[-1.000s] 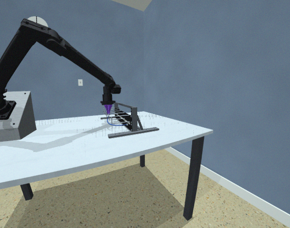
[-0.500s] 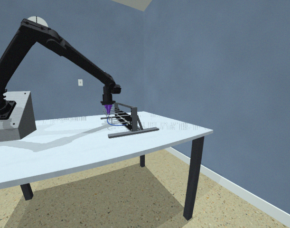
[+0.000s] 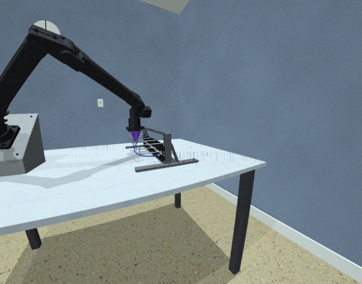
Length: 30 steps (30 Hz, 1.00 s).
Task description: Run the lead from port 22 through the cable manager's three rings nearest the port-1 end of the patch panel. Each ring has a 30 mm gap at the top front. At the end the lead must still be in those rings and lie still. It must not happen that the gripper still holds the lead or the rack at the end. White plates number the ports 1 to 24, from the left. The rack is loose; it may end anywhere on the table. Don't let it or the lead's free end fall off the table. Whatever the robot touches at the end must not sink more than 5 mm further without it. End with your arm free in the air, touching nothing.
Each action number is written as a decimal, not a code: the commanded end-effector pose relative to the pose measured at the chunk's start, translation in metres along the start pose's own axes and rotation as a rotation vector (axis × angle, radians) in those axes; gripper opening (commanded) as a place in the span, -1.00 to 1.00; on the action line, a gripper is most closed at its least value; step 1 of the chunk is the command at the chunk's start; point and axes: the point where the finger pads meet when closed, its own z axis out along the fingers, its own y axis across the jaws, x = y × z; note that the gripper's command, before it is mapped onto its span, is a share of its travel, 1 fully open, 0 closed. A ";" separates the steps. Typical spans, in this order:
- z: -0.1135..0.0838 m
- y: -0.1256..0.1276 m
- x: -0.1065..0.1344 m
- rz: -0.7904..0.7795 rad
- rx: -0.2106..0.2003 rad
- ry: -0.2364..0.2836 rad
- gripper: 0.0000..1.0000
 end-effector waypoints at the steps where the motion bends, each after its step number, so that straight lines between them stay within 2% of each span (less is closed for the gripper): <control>1: -0.006 -0.023 0.010 0.019 0.015 -0.007 -1.00; 5: -0.011 -0.031 0.010 0.018 0.023 -0.008 -1.00; 11: -0.006 -0.036 0.011 0.019 0.015 -0.006 -1.00; 12: -0.025 -0.044 0.020 0.039 0.044 -0.013 -1.00; 14: -0.009 -0.041 0.008 0.015 0.020 -0.006 -1.00; 16: -0.006 -0.043 0.011 0.020 0.016 -0.006 -1.00; 19: -0.008 -0.047 0.010 0.018 0.018 -0.006 -1.00; 21: -0.016 -0.051 0.013 0.025 0.031 -0.009 -1.00; 25: -0.010 -0.051 0.011 0.021 0.022 -0.007 -1.00; 30: -0.017 -0.055 0.017 0.031 0.033 -0.010 -1.00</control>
